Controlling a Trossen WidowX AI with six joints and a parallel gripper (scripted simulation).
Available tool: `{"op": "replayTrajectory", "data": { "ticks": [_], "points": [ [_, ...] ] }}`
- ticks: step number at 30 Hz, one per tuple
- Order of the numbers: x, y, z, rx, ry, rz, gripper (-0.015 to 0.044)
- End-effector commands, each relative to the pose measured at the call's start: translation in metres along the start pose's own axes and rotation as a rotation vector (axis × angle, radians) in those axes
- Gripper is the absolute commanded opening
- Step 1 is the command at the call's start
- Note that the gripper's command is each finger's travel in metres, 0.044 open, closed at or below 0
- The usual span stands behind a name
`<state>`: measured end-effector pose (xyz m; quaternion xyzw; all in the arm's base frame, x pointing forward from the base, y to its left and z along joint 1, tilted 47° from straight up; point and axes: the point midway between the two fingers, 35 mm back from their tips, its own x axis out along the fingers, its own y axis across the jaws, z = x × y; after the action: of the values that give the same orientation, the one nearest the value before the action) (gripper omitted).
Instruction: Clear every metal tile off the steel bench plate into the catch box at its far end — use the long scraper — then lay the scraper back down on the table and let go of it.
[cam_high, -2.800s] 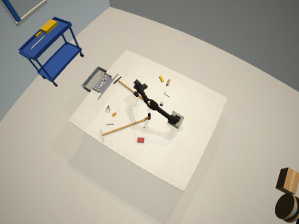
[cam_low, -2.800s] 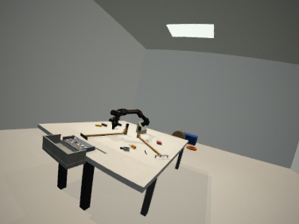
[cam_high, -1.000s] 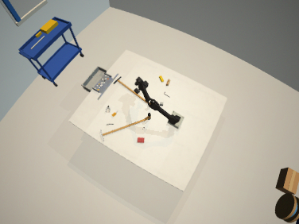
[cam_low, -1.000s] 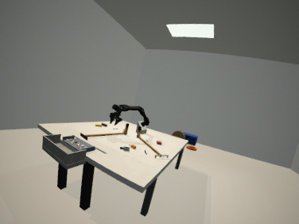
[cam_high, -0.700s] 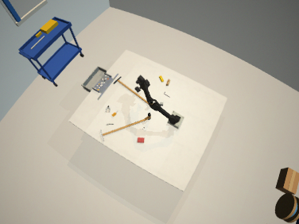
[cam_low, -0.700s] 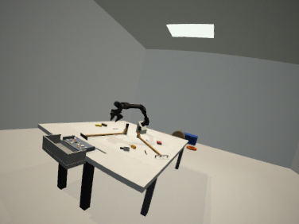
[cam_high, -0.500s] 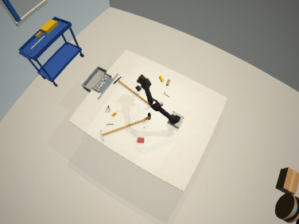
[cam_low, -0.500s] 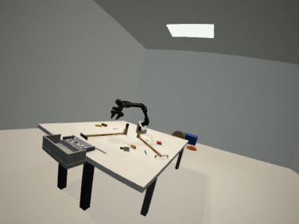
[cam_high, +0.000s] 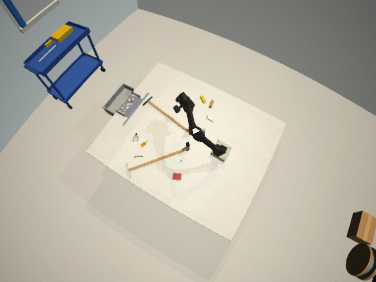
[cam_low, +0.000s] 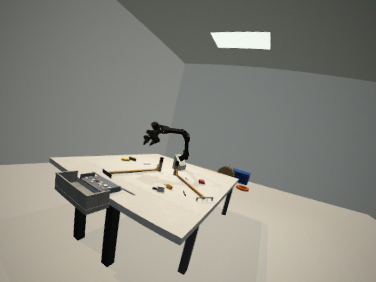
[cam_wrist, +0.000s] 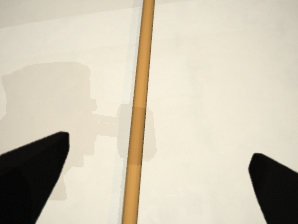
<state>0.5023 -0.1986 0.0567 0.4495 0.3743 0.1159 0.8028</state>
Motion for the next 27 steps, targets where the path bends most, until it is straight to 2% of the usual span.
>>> {"op": "replayTrajectory", "data": {
  "ticks": [1, 27],
  "points": [
    [-0.018, 0.004, 0.004, 0.0, -0.039, 0.016, 0.044],
    [-0.12, 0.01, 0.005, -0.03, -0.271, 0.077, 0.044]
  ]
}}
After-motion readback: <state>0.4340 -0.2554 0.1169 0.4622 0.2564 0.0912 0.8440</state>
